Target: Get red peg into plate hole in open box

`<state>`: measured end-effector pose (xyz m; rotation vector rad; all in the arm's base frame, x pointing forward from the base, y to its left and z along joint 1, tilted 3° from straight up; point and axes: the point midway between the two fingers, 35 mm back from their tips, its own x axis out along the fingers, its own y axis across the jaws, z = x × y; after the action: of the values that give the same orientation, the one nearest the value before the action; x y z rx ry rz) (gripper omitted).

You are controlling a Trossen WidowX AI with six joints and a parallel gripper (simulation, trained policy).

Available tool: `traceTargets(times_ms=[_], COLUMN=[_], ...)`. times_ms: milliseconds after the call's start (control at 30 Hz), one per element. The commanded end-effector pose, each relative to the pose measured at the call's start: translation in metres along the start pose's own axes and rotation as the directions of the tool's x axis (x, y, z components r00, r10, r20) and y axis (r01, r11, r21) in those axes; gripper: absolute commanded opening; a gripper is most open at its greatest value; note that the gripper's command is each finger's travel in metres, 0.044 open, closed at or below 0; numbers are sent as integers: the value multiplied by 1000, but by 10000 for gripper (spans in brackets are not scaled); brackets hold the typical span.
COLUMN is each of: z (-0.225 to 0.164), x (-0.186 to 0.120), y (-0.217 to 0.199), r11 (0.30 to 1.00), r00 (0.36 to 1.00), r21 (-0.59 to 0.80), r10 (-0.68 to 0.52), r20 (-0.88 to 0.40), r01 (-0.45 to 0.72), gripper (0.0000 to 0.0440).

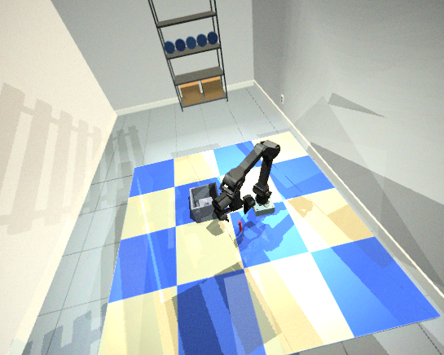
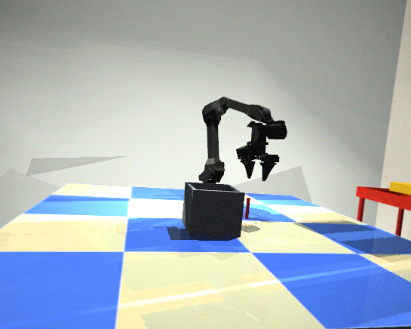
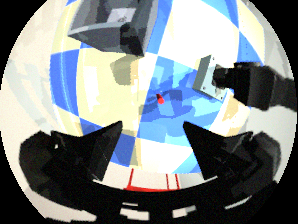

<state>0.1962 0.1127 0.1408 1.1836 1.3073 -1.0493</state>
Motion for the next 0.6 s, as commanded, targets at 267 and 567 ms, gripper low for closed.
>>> traceTargets(times_ms=[267, 567], z=[4, 14], x=[35, 68], y=[-19, -26], r11=[991, 987], r00=[993, 988], r21=[-63, -64], r10=[-115, -143], r20=[35, 66], r01=[117, 147], gripper=[440, 440])
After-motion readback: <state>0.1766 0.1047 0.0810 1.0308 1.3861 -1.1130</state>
